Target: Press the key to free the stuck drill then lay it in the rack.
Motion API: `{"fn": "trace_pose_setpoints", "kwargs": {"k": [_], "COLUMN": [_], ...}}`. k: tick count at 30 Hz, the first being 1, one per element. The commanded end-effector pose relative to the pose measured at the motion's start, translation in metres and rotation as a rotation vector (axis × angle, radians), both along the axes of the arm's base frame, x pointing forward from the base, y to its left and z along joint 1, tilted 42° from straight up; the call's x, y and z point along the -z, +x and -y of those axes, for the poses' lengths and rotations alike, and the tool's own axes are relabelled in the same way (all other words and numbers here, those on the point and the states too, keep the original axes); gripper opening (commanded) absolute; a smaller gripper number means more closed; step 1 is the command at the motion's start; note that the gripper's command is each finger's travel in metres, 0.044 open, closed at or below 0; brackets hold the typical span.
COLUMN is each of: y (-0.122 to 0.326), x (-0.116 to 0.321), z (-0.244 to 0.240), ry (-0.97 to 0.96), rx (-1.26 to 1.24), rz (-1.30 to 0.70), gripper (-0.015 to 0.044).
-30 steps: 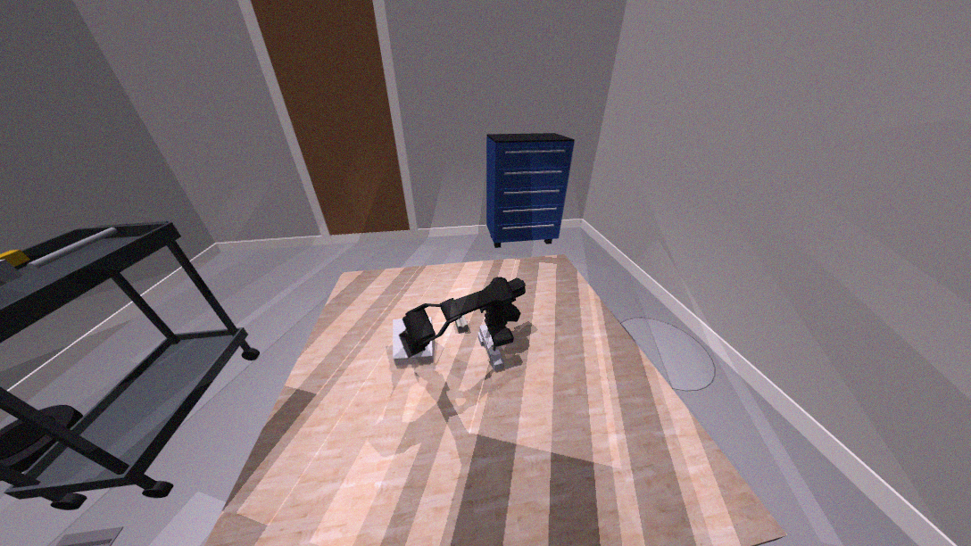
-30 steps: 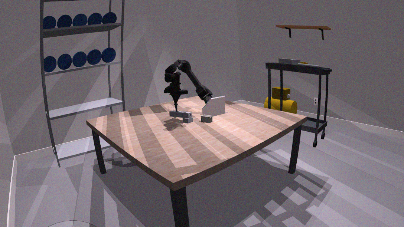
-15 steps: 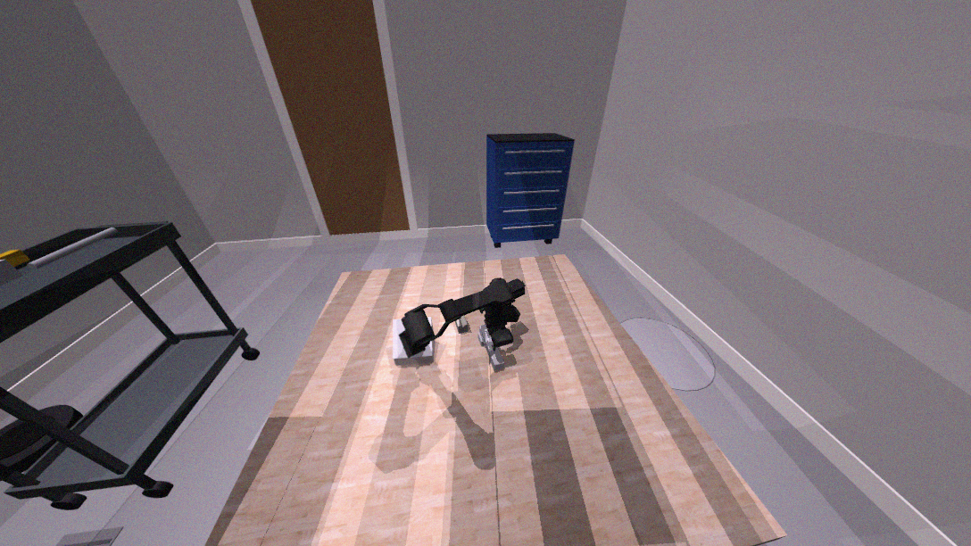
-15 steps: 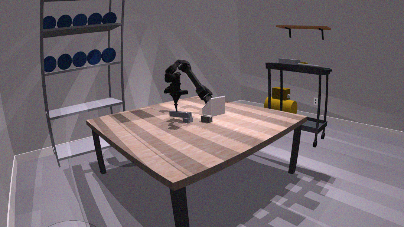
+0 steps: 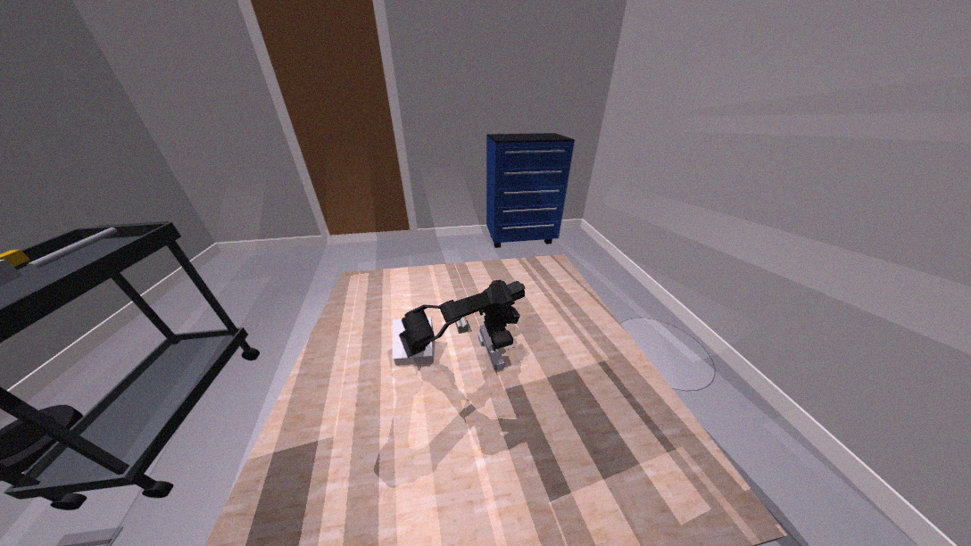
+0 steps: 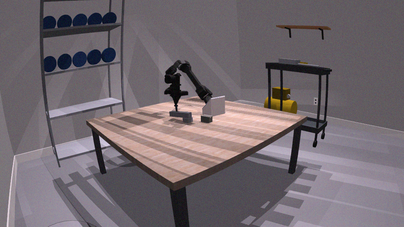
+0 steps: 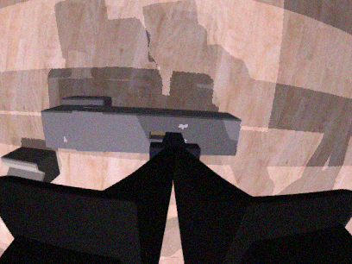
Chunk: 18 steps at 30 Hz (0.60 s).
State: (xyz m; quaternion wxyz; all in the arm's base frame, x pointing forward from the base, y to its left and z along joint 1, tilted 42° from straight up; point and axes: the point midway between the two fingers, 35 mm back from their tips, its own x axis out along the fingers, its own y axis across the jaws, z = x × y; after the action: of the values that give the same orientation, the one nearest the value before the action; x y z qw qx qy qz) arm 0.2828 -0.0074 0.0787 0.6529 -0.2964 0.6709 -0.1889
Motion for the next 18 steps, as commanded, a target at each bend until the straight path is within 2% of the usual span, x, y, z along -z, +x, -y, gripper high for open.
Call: {"fn": "trace_pose_setpoints", "kwargs": {"k": [1, 12, 15, 18], "y": [-0.005, 0.004, 0.005, 0.006], "x": [0.015, -0.043, -0.034, -0.012], "z": [0.019, -0.037, -0.031, -0.043], "ry": [-0.024, -0.021, -0.016, -0.014], "rx": [0.040, 0.040, 0.015, -0.139], "rz": [-0.036, -0.037, -0.032, -0.168], "gripper": [0.0000, 0.0289, 0.0368, 0.0440]}}
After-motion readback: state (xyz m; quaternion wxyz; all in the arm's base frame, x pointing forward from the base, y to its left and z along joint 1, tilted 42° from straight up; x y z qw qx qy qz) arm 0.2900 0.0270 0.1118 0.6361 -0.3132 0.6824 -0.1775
